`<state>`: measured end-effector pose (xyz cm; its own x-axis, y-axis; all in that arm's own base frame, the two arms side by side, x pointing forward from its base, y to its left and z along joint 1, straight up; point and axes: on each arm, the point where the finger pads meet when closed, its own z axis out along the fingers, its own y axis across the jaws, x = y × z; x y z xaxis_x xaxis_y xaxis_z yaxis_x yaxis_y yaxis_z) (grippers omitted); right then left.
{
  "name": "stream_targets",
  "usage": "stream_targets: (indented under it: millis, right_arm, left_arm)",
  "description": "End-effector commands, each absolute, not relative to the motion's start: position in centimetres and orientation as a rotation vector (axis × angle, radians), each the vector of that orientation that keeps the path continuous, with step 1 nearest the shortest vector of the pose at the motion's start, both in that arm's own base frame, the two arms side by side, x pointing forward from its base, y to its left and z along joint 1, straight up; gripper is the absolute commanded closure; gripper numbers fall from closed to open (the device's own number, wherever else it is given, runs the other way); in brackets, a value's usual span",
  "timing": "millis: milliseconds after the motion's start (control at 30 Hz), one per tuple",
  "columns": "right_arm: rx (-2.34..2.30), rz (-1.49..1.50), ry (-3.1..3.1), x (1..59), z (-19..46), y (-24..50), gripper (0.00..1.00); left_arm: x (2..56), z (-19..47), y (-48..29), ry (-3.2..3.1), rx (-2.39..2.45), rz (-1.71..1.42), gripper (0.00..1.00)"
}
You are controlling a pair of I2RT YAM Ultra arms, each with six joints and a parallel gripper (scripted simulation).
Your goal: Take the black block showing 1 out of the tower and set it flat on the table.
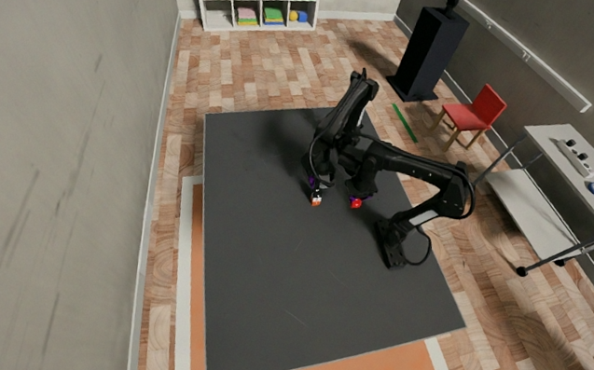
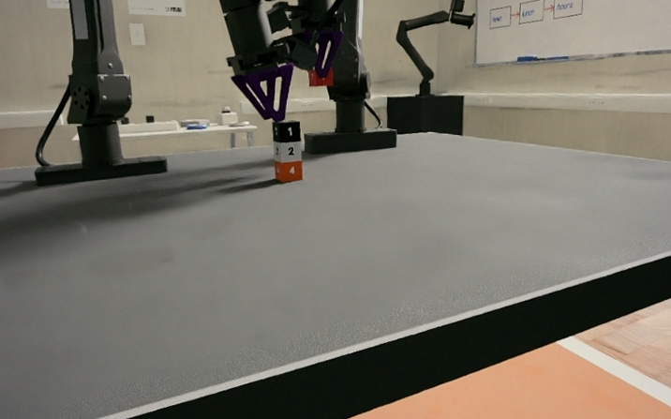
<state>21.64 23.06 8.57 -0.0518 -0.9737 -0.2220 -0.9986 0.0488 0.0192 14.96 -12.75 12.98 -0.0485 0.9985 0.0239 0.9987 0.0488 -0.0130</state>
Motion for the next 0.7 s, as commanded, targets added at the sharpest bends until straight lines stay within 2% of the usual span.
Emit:
stream_targets:
  millis: [0, 667]
  right_arm:
    - [-2.032, 0.267, 2.112, 22.4, 10.0, 24.0, 0.45]
    - [-2.030, 0.269, 2.111, 23.0, 7.8, 25.9, 0.45]
  left_arm:
    - [14.6, 14.2, -12.8, -2.284, -2.172, -0.013, 0.73]
    - [14.7, 13.8, -12.7, -2.277, -2.167, -0.013, 0.73]
